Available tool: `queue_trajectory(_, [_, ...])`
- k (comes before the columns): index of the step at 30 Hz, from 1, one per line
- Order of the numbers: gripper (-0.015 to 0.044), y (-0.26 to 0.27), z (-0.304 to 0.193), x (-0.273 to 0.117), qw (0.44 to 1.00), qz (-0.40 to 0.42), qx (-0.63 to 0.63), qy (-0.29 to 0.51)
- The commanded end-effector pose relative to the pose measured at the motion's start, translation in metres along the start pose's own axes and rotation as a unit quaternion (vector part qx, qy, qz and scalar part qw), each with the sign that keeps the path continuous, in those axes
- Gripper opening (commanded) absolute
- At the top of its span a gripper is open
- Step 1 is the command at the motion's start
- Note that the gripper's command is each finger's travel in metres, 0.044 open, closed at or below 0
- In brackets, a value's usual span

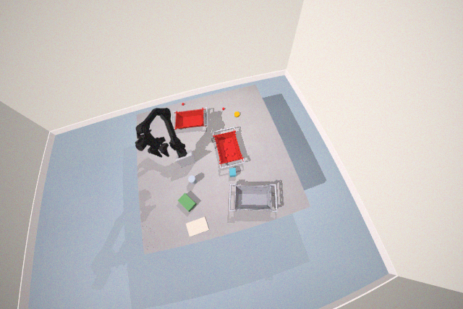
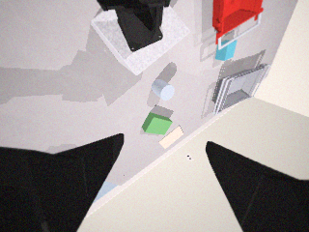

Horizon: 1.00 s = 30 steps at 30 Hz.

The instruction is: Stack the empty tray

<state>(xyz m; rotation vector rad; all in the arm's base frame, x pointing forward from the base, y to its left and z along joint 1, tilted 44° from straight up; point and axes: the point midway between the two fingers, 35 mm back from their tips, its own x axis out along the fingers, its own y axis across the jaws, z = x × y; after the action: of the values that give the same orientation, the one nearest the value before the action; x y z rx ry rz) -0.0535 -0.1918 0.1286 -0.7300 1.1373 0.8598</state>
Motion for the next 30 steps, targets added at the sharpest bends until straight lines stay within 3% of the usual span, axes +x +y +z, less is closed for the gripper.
queue_trajectory(1, [0.0374, 0.000, 0.000, 0.000, 1.000, 0.000, 0.000, 0.000])
queue_trajectory(12, [0.0087, -0.021, -0.002, 0.014, 0.999, 0.028, -0.015, -0.024])
queue_trajectory(20, [0.0087, -0.083, -0.018, 0.034, 0.997, 0.037, 0.053, -0.036])
queue_trajectory(30, [0.0087, -0.203, 0.000, 0.099, 0.982, 0.080, 0.160, -0.061])
